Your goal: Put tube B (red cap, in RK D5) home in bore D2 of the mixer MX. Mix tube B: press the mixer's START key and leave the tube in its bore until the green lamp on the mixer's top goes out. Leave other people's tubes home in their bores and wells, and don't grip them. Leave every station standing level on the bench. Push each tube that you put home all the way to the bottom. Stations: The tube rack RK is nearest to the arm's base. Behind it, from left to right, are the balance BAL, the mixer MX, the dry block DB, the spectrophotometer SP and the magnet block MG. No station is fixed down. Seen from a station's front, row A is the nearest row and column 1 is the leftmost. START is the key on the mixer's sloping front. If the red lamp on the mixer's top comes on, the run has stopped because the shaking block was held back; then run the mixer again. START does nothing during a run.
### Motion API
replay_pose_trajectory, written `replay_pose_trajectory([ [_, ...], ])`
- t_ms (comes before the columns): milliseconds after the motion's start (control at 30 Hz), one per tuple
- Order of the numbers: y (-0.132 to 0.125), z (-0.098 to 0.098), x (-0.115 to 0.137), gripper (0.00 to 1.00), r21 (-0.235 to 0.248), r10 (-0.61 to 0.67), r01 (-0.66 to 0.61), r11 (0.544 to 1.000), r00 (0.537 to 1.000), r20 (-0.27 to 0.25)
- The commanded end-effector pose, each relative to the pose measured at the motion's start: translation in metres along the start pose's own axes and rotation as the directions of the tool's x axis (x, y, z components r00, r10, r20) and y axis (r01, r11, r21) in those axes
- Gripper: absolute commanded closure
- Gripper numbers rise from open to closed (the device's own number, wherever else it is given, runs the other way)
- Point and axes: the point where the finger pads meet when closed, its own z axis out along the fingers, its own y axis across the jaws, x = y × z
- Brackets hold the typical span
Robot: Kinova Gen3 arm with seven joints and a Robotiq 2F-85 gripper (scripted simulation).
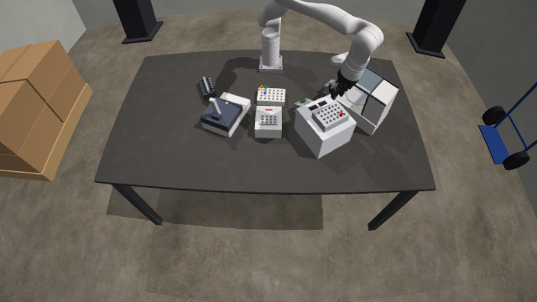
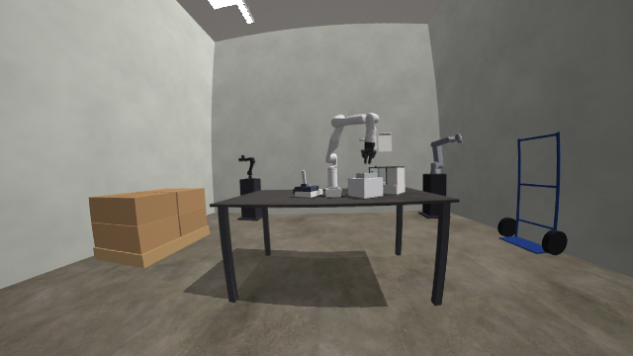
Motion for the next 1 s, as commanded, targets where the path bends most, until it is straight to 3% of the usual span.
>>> replay_pose_trajectory([
  [0,0.0,0.002,0.015,0.58,0.0,0.0,0.0,1.0,1.0,0.006],
  [967,-0.002,0.02,0.096,0.58,0.0,0.0,0.0,1.0,1.0,0.006],
])
